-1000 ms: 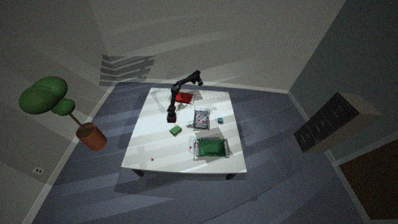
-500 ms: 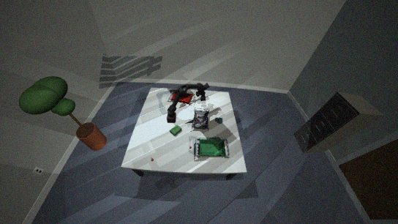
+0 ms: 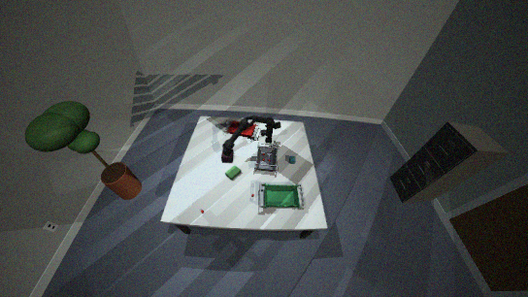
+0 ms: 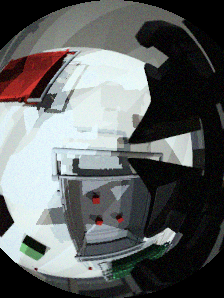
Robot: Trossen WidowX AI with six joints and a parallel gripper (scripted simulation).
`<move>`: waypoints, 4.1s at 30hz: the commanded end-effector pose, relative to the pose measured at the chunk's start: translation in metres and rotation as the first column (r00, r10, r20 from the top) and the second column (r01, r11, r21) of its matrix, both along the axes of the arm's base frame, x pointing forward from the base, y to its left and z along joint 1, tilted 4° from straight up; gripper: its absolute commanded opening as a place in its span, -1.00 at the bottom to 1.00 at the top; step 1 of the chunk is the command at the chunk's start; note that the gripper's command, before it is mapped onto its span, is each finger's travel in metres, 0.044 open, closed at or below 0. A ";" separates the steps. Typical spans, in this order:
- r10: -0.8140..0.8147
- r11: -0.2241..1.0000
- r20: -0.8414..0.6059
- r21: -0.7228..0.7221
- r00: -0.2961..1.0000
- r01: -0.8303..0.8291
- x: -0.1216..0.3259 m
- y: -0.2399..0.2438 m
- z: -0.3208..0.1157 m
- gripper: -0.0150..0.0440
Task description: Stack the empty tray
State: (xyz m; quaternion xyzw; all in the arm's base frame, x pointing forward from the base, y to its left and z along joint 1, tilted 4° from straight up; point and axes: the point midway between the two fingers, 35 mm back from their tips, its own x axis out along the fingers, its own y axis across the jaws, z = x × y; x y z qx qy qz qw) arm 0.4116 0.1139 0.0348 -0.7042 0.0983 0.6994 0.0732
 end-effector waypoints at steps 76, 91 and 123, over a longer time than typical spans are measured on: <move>0.008 1.000 -0.007 -0.020 1.000 -0.008 -0.016 -0.073 -0.004 -0.21; 0.008 1.000 -0.007 -0.020 1.000 -0.008 -0.016 -0.073 -0.004 -0.49; 0.008 1.000 -0.007 -0.020 1.000 -0.008 -0.015 -0.073 -0.003 -0.49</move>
